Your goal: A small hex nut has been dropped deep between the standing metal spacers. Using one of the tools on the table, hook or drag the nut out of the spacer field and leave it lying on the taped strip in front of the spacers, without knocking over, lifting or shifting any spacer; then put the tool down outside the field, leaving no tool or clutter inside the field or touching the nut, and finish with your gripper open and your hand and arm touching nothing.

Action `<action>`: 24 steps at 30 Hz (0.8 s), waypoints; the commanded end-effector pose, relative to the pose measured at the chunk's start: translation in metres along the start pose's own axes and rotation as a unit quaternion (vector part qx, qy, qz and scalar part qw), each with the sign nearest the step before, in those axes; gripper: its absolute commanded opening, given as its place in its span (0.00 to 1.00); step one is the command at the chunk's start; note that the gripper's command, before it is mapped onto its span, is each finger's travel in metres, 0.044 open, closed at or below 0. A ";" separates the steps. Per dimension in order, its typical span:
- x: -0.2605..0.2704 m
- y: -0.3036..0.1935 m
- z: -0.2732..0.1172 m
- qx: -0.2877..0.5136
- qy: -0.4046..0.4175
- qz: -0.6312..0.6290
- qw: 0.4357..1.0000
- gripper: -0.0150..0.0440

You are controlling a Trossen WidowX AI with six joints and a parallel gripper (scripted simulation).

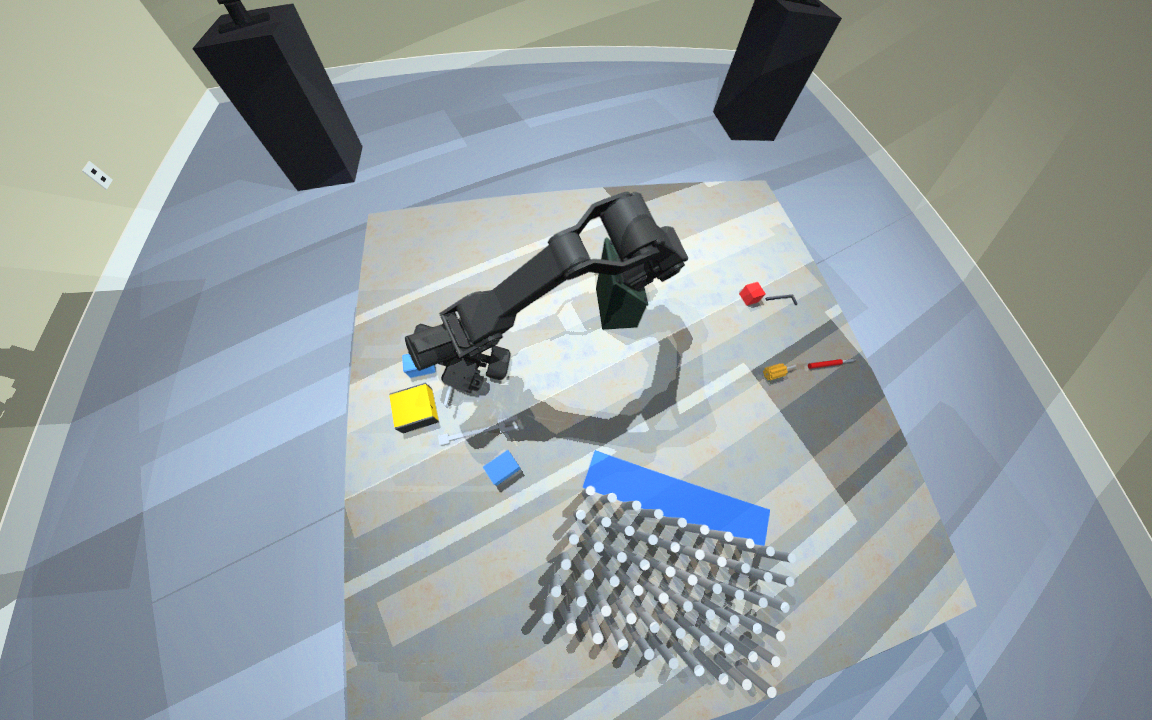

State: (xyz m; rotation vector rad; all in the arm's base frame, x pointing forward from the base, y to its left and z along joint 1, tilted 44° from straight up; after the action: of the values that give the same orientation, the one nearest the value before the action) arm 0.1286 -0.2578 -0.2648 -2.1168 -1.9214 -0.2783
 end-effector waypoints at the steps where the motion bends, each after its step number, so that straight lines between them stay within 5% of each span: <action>1: 0.003 0.001 0.006 0.000 0.000 0.000 1.000 0.25; 24: 0.019 0.002 0.036 0.000 0.000 0.000 1.000 0.25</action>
State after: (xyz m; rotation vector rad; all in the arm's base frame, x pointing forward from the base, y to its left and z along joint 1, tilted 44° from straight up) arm 0.1307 -0.2327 -0.2900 -2.1171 -1.9235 -0.2753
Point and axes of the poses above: the point midway between the two fingers, 35 mm back from their tips, its own z axis out along the fingers, its own x axis across the jaws, y = z × x, the point moved 3 cm from there along -z, back along the fingers, and after that the axes turned 10 degrees about -z, right-handed, at the moved point
